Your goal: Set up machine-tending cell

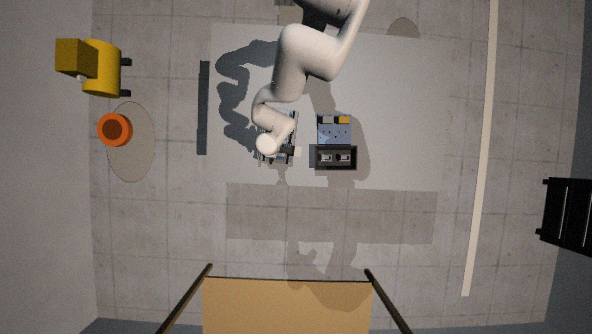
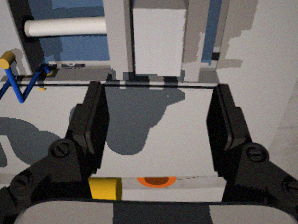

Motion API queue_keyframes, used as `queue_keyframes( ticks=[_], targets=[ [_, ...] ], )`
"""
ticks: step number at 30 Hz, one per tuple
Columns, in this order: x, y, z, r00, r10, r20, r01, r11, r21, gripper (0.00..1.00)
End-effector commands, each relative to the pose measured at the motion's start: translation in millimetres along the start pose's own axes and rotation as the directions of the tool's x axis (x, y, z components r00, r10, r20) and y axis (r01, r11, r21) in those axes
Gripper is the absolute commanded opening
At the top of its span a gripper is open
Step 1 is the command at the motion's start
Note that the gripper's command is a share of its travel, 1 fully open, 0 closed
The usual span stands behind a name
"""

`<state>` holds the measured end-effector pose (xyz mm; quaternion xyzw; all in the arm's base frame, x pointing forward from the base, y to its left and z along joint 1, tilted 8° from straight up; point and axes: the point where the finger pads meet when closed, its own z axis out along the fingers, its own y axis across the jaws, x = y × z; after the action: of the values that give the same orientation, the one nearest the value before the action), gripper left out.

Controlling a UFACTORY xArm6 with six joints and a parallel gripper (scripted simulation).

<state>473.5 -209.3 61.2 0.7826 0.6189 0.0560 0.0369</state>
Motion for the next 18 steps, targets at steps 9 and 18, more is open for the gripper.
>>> queue_keyframes(
  ticks=[9, 18],
  targets=[
    [-0.3, 1.5, -2.4, 1.0, 0.0, 0.001, 0.0, 1.0, -0.004, 0.0],
    [-0.3, 1.5, -2.4, 1.0, 0.0, 0.001, 0.0, 1.0, -0.004, 0.0]
  ],
)
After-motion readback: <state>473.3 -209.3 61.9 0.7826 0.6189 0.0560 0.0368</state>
